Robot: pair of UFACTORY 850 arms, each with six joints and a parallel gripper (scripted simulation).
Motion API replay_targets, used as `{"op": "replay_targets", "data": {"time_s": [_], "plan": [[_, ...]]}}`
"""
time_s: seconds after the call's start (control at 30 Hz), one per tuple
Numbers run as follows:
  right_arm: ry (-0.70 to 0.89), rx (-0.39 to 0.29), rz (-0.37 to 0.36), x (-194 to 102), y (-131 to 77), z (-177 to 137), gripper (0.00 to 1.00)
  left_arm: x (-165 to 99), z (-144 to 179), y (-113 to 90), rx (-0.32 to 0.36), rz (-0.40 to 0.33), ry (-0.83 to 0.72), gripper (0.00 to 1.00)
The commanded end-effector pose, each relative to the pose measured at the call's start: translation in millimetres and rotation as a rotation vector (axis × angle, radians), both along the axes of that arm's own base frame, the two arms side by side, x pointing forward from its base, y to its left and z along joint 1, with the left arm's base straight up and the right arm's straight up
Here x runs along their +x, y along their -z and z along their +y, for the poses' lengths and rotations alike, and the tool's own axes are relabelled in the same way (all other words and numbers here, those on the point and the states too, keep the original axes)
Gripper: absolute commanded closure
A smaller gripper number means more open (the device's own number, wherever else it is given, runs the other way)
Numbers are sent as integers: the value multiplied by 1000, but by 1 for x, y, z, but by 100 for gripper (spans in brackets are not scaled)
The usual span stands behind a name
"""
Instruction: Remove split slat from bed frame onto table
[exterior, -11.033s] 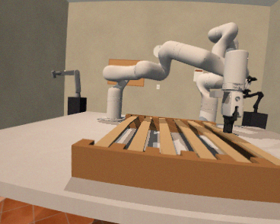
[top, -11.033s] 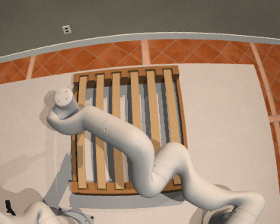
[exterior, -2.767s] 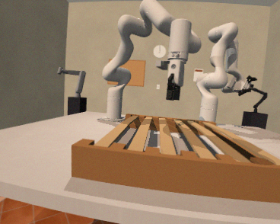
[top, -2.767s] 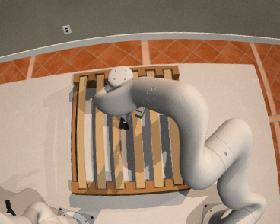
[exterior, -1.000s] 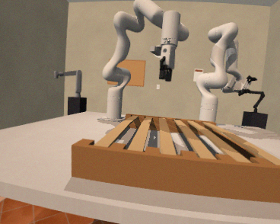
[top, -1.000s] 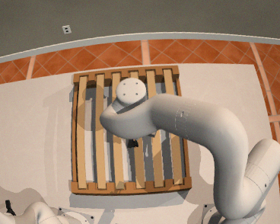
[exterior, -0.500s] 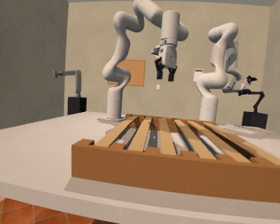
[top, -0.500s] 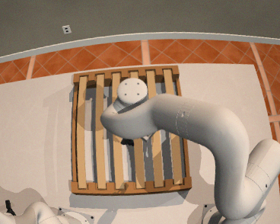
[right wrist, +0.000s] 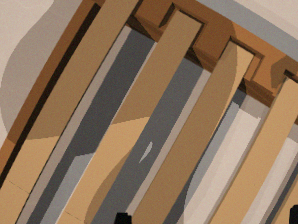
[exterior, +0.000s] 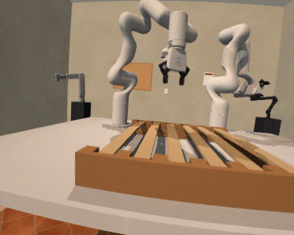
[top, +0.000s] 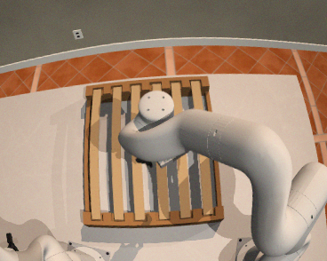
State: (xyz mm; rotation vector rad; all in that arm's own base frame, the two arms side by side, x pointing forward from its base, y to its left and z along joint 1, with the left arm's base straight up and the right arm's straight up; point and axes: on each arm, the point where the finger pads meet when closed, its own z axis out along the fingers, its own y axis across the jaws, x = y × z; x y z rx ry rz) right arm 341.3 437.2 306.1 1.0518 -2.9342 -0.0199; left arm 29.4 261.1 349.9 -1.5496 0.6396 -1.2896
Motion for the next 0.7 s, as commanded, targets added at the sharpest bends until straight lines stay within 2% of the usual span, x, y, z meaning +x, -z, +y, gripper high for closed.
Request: {"op": "replay_targets", "data": {"time_s": [0.0,0.23,0.27,0.4,0.67], "plan": [[24,-9,-13,0,-1,1,0,0,0,0,1,0,0,0],[24,-9,-13,0,-1,1,0,0,0,0,1,0,0,0],[302,-9,-19,0,-1,1,0,0,0,0,1,0,0,0],[372,-10,-20,0,-1,1,0,0,0,0,1,0,0,0],[372,-10,-20,0,-1,1,0,0,0,0,1,0,0,0]]}}
